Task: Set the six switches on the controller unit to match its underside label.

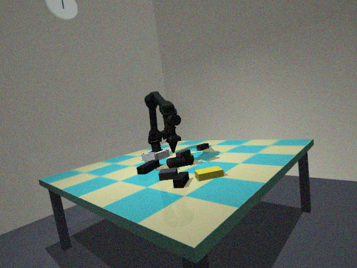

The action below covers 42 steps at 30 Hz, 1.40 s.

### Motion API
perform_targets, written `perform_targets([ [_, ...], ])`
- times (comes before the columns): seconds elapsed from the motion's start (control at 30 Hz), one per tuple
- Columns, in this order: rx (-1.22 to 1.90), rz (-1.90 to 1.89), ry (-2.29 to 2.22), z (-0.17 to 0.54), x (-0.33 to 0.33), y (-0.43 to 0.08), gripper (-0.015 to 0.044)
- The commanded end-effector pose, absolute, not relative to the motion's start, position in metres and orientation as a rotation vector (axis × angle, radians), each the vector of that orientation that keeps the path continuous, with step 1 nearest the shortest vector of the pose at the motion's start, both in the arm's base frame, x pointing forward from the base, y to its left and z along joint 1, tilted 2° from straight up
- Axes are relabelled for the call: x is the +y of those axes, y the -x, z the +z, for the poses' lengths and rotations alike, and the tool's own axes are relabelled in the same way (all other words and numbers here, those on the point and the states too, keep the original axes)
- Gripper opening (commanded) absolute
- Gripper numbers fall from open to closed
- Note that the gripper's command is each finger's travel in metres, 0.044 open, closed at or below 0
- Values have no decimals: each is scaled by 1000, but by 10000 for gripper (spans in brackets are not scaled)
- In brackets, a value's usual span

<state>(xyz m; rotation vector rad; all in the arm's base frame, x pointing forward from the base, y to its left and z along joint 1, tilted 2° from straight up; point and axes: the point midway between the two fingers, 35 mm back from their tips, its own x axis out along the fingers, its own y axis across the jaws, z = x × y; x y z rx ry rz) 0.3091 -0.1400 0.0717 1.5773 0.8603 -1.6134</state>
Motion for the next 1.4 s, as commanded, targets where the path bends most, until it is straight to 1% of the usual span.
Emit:
perform_targets([
  [0.0,847,-1613,-1586,70,-139,-308,0],
  [0.87,847,-1613,-1586,30,-140,-309,0],
  [1.17,847,-1613,-1586,30,-140,-309,0],
  [1.37,847,-1613,-1586,75,-138,-309,0],
])
